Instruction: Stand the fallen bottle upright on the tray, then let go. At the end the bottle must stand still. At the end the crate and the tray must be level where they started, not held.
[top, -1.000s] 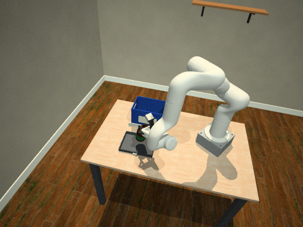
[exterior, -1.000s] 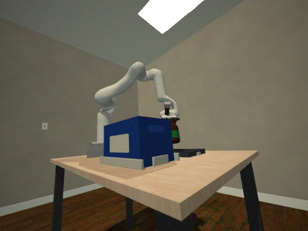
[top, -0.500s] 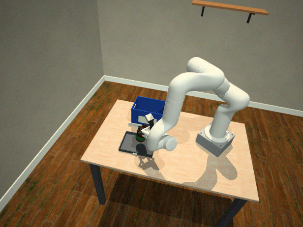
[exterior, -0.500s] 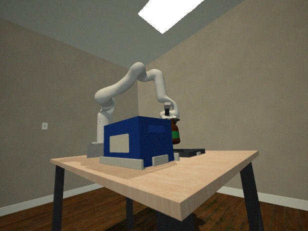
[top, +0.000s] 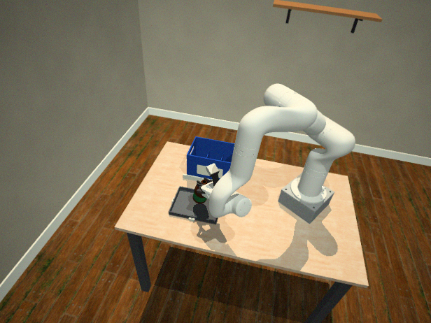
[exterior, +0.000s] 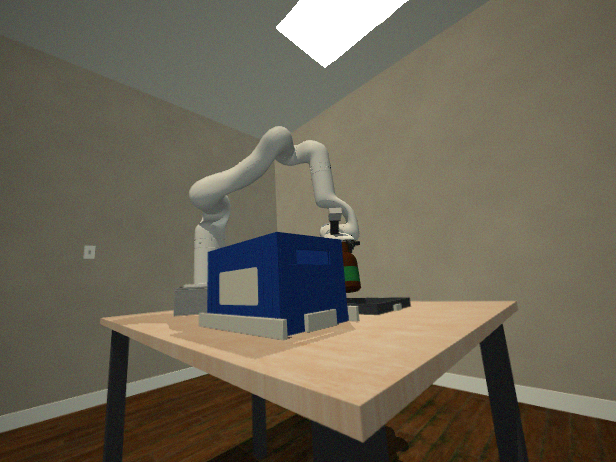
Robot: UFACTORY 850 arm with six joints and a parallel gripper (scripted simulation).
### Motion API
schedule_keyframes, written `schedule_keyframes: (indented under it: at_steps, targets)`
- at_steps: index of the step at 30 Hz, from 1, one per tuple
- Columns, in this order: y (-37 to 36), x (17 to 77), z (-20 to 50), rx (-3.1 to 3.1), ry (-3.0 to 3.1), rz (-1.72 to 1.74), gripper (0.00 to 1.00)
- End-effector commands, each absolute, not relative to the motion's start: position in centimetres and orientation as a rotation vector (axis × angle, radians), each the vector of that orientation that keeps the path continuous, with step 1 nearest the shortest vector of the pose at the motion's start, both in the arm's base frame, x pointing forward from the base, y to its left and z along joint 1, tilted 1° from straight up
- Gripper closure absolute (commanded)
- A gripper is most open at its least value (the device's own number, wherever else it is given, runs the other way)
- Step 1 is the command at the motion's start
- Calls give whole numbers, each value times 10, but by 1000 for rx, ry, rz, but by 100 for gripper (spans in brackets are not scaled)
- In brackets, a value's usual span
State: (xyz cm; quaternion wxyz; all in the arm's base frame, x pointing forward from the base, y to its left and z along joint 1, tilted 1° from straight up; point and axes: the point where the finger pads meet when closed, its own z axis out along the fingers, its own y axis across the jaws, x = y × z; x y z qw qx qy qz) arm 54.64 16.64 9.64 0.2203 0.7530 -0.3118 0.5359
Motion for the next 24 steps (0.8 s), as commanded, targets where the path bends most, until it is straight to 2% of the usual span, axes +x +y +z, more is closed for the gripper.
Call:
schedule_keyframes:
  at_steps: [1, 24]
  targets:
    - [167, 547, 95, 2081, -864, 1484, 100]
    - [167, 547, 70, 2081, -864, 1484, 100]
